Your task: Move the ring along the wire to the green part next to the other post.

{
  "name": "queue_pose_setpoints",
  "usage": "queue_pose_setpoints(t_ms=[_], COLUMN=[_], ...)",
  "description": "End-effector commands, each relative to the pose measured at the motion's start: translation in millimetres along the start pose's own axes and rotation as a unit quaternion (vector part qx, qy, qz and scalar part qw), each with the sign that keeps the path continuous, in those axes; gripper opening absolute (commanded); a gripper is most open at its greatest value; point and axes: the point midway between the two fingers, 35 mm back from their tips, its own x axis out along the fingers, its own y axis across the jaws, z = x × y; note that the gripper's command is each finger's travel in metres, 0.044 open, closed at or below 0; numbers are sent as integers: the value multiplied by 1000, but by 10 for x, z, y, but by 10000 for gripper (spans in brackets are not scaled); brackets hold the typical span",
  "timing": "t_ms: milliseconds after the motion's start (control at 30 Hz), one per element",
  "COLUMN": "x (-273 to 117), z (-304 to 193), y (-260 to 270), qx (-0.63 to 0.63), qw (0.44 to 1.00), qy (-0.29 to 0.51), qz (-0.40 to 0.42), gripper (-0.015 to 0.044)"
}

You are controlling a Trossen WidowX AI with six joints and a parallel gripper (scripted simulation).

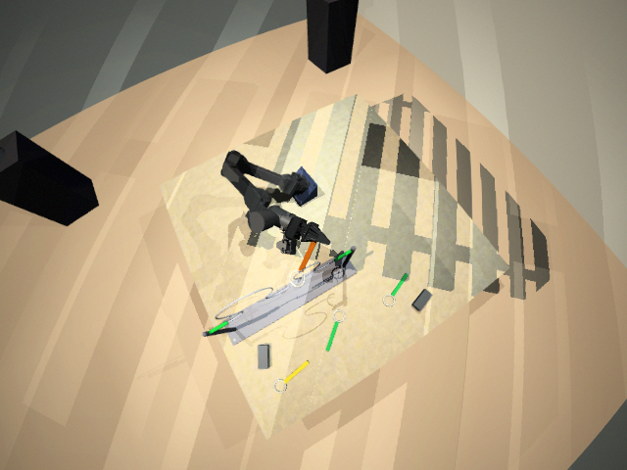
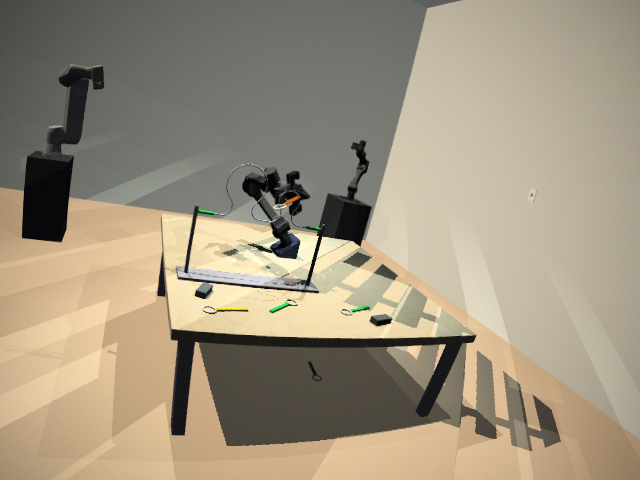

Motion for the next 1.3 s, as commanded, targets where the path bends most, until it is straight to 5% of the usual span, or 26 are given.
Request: queue_pose_setpoints(t_ms=[0, 1267], x=[-8, -44], z=[6, 182], y=[34, -437], qx=[-14, -314], qw=[1000, 933], qy=[-1, -39], qz=[-5, -172], gripper=[-150, -150])
